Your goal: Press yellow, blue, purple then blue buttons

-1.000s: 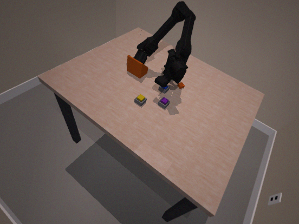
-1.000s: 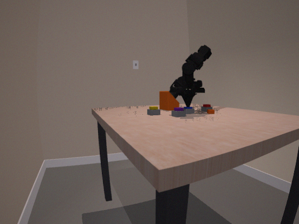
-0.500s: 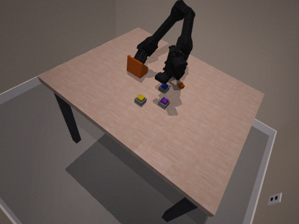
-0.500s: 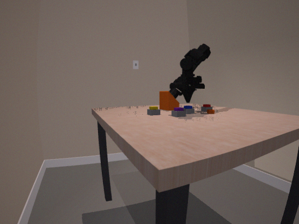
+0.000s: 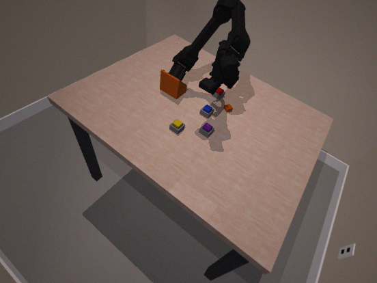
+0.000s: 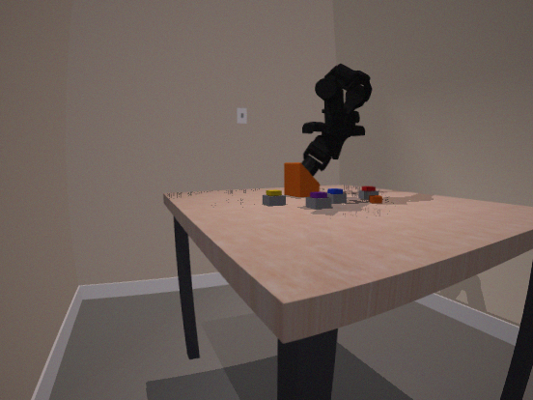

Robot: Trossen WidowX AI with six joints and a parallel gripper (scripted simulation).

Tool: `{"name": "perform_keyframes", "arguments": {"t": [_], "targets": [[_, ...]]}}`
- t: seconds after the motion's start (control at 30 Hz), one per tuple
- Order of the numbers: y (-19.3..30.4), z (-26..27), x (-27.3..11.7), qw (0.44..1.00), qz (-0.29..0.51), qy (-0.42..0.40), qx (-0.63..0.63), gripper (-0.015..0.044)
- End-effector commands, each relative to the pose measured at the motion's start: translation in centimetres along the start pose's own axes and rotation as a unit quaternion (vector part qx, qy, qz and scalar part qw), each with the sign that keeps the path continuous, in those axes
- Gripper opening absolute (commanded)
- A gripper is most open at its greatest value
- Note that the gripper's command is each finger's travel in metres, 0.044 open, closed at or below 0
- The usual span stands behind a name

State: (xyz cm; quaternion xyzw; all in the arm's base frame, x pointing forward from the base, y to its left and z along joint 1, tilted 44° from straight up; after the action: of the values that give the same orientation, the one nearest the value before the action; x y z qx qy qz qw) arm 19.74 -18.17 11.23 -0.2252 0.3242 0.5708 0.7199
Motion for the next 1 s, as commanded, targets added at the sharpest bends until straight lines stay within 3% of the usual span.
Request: {"name": "perform_keyframes", "arguments": {"t": [0.0, 0.27, 0.47, 0.63, 0.97], "targets": [[-1.8, -1.9, -0.7, 1.000, 0.000, 0.002, -0.003, 0.0020], [-6.9, -9.0, -0.4, 1.000, -0.001, 0.004, -0.004, 0.0020], [-7.0, -9.2, -0.1, 1.000, -0.002, 0.004, -0.004, 0.0020], [-7.0, -9.2, 5.5, 1.000, -0.002, 0.003, -0.004, 0.0020], [-7.0, -9.2, 6.3, 1.000, -0.002, 0.003, -0.004, 0.0020]]}}
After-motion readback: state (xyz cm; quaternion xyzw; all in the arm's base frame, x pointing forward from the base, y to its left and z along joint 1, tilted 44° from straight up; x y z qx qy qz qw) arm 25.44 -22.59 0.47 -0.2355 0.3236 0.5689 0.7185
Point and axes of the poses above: the point midway between the two fingers, 35 mm back from their tips, its own x axis out along the fingers, its own z axis across the jaws, y = z × x, the point moved 9 cm from there along -x, back along the fingers, and after that the axes turned 4 degrees about x, right-handed, at the moved point
